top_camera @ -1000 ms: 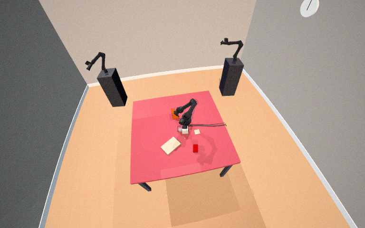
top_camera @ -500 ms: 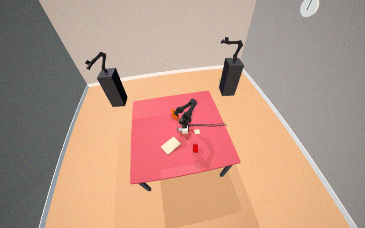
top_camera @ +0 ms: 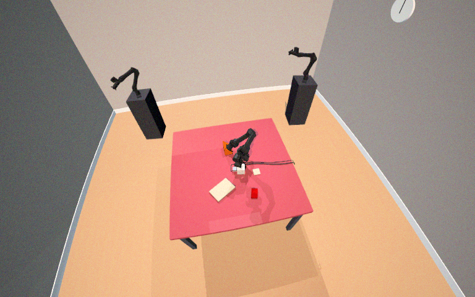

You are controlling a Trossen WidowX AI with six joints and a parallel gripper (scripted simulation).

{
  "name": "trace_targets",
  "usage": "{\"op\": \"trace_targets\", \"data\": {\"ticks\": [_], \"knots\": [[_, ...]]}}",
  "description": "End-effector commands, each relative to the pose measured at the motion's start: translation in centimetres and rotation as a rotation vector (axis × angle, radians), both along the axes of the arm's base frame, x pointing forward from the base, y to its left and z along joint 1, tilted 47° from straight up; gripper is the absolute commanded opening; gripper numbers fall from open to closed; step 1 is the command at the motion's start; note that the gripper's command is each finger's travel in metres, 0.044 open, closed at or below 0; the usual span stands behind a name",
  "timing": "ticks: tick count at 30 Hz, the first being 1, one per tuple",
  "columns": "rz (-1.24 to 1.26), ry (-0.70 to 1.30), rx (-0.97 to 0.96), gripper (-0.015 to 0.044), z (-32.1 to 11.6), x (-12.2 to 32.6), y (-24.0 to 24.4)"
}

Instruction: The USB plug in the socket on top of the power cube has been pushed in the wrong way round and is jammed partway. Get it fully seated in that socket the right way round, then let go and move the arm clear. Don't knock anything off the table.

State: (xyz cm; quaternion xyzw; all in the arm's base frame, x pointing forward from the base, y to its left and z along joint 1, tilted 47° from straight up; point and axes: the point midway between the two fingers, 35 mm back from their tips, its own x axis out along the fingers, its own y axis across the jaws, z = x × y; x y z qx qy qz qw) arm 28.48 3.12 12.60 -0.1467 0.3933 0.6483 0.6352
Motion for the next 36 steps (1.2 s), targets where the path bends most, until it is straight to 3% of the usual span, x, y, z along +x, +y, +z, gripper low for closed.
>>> {"op": "trace_targets", "data": {"ticks": [1, 36], "knots": [[-0.071, 0.073, -0.016, 0.0000, -0.04, -0.02, 0.00], [-0.703, 0.722, -0.153, 0.0000, -0.04, -0.02, 0.00]]}}
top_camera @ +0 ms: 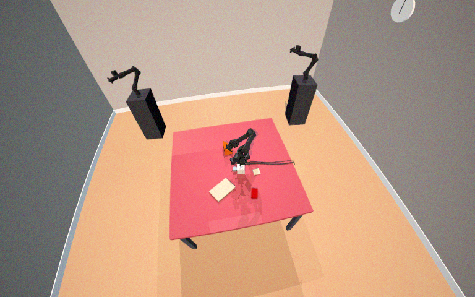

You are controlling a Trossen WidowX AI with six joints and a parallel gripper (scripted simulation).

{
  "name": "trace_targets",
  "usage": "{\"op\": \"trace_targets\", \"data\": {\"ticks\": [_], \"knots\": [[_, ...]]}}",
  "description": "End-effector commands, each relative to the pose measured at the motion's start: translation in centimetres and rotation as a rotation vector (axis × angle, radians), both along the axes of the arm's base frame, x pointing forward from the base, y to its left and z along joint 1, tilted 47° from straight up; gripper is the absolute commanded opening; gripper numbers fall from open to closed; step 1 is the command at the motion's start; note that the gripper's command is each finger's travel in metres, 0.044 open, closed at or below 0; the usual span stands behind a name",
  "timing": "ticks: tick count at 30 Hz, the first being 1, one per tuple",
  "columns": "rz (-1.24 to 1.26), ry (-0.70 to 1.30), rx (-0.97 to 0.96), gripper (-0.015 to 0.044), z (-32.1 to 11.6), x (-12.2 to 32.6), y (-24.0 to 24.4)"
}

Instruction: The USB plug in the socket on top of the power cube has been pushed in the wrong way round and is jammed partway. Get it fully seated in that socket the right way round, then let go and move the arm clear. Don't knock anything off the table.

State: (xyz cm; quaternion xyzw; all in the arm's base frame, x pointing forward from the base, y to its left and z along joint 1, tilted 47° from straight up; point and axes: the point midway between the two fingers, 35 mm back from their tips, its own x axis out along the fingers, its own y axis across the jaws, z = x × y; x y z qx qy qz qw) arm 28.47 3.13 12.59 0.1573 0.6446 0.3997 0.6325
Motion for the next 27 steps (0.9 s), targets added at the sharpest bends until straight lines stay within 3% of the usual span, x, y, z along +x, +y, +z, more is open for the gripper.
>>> {"op": "trace_targets", "data": {"ticks": [1, 27], "knots": [[-0.072, 0.073, -0.016, 0.0000, -0.03, -0.01, 0.00], [-0.542, 0.555, -0.119, 0.0000, -0.03, -0.01, 0.00]]}}
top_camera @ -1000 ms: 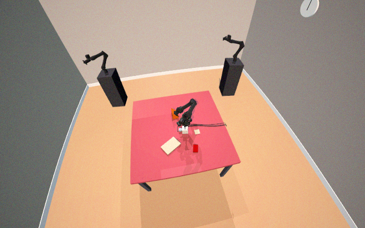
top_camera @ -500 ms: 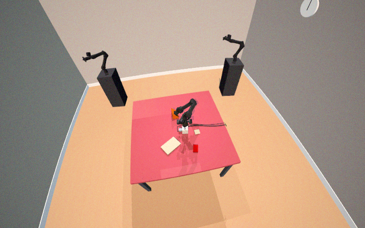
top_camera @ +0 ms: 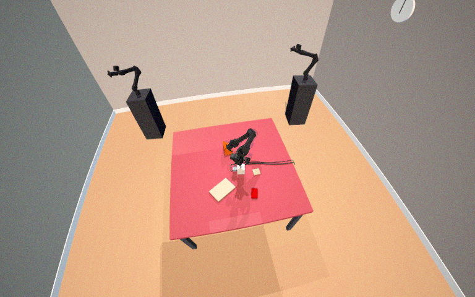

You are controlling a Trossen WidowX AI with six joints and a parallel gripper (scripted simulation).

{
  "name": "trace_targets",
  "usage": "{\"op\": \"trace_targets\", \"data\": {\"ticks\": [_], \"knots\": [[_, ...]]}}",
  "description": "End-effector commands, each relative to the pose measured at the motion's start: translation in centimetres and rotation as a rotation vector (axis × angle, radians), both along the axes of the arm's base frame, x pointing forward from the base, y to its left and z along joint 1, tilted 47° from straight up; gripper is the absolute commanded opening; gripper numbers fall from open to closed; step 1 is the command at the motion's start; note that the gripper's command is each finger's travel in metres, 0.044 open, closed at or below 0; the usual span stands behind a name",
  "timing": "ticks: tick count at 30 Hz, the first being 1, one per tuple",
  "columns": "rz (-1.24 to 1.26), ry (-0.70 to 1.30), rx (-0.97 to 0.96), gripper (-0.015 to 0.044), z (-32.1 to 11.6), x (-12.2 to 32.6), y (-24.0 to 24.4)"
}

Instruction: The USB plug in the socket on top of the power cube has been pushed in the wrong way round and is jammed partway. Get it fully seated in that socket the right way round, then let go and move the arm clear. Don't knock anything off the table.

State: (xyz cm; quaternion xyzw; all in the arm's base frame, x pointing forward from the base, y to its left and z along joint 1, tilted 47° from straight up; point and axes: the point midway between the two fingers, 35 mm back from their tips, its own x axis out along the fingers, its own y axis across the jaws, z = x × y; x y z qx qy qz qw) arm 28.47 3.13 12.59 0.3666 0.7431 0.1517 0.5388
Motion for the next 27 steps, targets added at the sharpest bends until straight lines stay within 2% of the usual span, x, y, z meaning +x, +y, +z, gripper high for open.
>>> {"op": "trace_targets", "data": {"ticks": [1, 27], "knots": [[-0.072, 0.073, -0.016, 0.0000, -0.02, 0.00, 0.00], [-0.541, 0.555, -0.119, 0.0000, -0.02, 0.00, 0.00]]}}
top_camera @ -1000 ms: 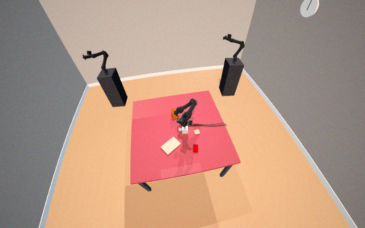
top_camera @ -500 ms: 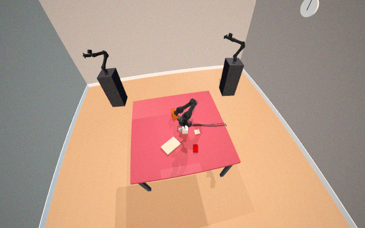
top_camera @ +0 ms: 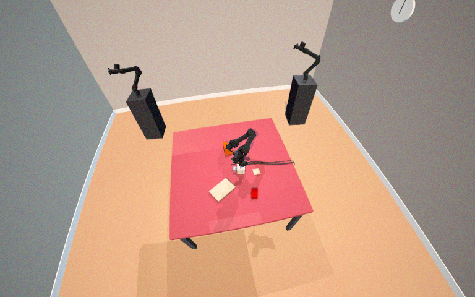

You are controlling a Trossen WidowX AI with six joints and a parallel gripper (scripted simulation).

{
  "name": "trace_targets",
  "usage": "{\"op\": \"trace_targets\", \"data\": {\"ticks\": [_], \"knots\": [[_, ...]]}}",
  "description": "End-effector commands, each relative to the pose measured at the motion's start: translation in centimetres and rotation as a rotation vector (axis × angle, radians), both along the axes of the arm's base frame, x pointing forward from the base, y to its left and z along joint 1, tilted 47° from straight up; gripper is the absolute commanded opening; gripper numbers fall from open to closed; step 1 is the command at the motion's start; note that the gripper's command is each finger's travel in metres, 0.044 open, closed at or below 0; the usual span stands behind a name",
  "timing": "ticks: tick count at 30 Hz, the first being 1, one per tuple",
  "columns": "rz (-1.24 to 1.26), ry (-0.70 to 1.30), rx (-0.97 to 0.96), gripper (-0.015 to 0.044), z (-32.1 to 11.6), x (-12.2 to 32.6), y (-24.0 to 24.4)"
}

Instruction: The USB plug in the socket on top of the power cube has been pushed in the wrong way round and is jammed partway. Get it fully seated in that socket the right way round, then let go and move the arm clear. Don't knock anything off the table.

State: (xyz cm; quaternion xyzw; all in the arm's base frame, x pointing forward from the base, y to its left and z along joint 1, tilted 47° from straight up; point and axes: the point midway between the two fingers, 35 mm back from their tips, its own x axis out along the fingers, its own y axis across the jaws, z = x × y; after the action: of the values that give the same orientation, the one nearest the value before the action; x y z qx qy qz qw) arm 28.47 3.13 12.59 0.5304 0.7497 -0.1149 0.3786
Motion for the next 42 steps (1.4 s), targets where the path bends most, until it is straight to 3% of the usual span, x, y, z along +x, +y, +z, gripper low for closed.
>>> {"op": "trace_targets", "data": {"ticks": [1, 16, 42], "knots": [[-0.072, 0.073, -0.016, 0.0000, -0.02, 0.00, -0.01], [-0.331, 0.339, -0.073, 0.0000, -0.03, 0.00, -0.01], [-0.331, 0.342, -0.061, 0.0000, -0.05, 0.01, 0.16]]}}
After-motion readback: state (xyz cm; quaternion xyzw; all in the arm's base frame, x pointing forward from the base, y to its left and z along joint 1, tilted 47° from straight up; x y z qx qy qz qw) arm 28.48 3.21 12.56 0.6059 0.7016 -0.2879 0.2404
